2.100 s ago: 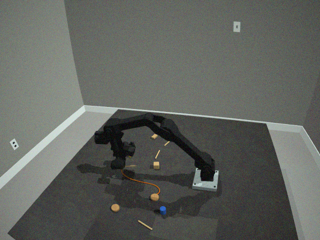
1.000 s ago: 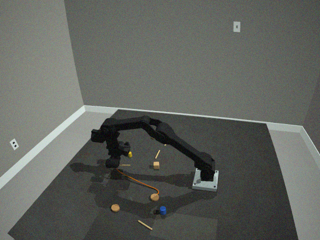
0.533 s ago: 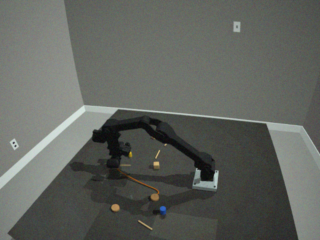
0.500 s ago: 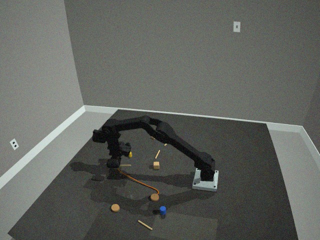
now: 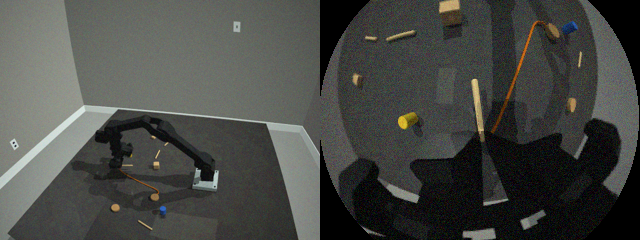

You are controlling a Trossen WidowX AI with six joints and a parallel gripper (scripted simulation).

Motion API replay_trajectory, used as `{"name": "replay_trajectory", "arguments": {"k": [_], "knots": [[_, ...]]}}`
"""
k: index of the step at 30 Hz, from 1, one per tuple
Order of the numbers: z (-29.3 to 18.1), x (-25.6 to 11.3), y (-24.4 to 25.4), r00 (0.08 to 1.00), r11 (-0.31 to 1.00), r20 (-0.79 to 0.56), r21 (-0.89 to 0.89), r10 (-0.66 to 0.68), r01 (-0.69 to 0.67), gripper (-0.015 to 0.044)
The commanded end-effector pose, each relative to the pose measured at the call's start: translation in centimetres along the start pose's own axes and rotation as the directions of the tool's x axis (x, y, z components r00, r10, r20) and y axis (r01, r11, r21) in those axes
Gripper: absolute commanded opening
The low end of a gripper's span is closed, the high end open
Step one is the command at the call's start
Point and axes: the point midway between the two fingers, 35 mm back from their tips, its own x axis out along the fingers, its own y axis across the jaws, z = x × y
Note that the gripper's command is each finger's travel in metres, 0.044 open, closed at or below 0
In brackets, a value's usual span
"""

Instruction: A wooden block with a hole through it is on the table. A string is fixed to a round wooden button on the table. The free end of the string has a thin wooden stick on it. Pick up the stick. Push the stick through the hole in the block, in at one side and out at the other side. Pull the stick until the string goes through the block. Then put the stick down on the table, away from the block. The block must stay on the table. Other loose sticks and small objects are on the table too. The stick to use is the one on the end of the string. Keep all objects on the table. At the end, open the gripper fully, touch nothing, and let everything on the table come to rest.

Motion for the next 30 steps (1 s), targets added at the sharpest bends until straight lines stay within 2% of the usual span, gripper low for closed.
{"name": "replay_trajectory", "arguments": {"k": [1, 30], "knots": [[0.3, 0.3, 0.4, 1.000, 1.000, 0.000, -0.001, -0.004, 0.004, 0.0000], [1.8, 2.1, 2.2, 1.000, 1.000, 0.002, -0.001, -0.003, 0.003, 0.0000]]}}
